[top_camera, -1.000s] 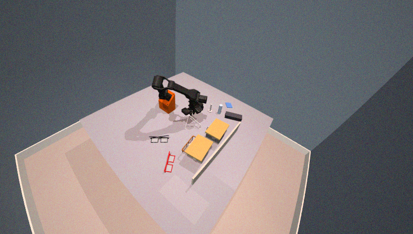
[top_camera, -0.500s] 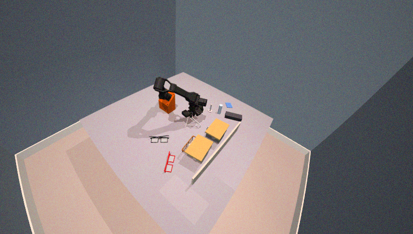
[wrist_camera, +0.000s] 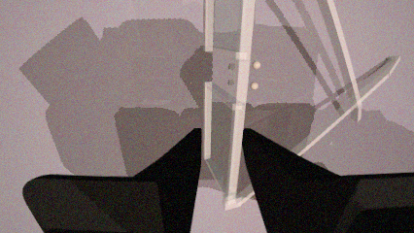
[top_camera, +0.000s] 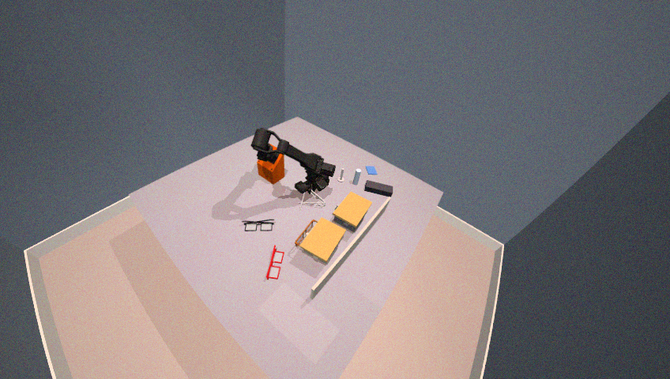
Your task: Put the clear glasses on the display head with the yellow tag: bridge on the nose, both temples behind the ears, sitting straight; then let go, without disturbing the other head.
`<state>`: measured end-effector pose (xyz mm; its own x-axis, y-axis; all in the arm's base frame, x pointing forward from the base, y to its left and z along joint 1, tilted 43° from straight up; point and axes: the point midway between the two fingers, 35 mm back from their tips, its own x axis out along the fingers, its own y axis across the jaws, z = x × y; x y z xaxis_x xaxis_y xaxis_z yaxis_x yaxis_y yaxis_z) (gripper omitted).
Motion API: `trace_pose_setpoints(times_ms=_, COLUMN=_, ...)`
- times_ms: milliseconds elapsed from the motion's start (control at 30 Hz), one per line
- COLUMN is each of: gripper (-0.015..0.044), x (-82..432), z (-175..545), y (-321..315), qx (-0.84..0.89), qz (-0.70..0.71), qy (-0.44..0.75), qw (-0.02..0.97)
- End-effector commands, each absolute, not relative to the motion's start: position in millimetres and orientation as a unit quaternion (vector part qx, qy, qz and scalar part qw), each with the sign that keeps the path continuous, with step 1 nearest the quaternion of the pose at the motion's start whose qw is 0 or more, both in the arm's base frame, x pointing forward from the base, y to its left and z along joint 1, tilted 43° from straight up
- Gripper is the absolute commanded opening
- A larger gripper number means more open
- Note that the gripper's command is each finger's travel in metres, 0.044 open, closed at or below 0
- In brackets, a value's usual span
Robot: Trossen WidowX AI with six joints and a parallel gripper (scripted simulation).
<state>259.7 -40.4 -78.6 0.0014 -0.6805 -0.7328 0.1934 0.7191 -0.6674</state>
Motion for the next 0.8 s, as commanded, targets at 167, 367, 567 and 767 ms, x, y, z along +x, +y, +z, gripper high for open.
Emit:
trace_pose_setpoints(times_ms=167, gripper=0.0120, x=257.7, z=-78.9, y=-44.3, qx=-0.198, qz=-0.321, qy=0.630, qw=0.679)
trace_pose_setpoints(times_ms=367, gripper=0.0113, x=258.0, z=-78.4, y=-44.1, qx=-0.195, qz=-0.321, qy=0.630, qw=0.680)
trace_pose_setpoints(times_ms=567, gripper=0.0073, x=258.0, z=-78.4, y=-44.1, qx=-0.195, qz=-0.321, qy=0.630, qw=0.680)
trace_pose_setpoints(times_ms=767, gripper=0.0033, x=258.0, z=-78.4, y=-44.1, qx=-0.195, qz=-0.321, qy=0.630, qw=0.680)
